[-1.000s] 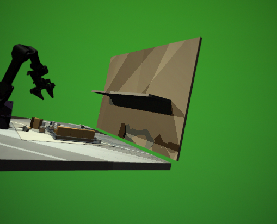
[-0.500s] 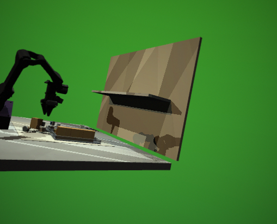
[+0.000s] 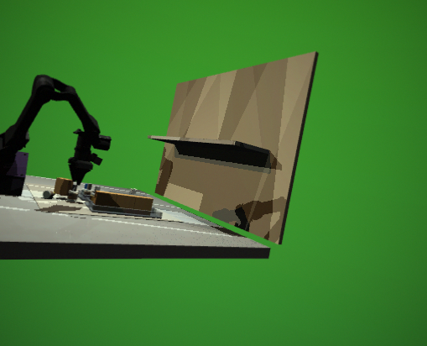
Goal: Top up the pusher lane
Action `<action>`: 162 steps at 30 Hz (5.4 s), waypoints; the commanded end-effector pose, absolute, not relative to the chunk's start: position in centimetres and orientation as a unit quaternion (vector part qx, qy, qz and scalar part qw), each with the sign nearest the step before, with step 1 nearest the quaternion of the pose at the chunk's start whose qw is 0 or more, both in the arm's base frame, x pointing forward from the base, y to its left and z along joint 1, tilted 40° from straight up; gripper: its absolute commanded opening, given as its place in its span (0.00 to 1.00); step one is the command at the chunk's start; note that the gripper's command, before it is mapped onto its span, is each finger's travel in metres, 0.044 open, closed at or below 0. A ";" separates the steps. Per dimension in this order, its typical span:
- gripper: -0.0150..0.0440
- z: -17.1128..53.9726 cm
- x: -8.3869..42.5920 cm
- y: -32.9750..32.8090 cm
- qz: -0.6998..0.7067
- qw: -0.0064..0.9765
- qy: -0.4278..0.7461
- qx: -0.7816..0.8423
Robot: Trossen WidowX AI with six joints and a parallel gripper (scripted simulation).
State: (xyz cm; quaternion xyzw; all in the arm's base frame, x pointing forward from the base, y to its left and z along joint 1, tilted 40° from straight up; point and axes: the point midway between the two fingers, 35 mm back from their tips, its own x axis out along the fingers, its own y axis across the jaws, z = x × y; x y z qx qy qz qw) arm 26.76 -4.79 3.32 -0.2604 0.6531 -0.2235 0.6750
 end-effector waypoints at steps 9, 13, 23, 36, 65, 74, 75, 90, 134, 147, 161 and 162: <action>1.00 1.6 26.7 -6.3 -0.224 0.671 0.656 -0.264; 1.00 1.1 26.7 -6.7 -0.224 0.671 0.656 -0.264; 1.00 -0.1 26.8 -7.8 -0.225 0.670 0.656 -0.264; 0.60 -0.4 26.7 -8.0 -0.225 0.670 0.656 -0.264; 0.25 7.3 27.0 -0.7 -0.223 0.671 0.657 -0.263; 0.25 4.2 28.2 -0.1 -0.232 0.675 0.653 -0.253; 0.25 3.7 28.4 0.0 -0.233 0.675 0.653 -0.252; 0.25 -1.1 29.5 0.2 -0.245 0.680 0.648 -0.239; 0.25 -2.3 31.2 -1.0 -0.245 0.680 0.648 -0.240; 0.25 -2.3 31.8 -1.0 -0.245 0.681 0.648 -0.239; 0.25 -2.3 32.5 -0.9 -0.245 0.681 0.647 -0.239; 0.25 -2.3 32.5 -0.9 -0.245 0.681 0.647 -0.239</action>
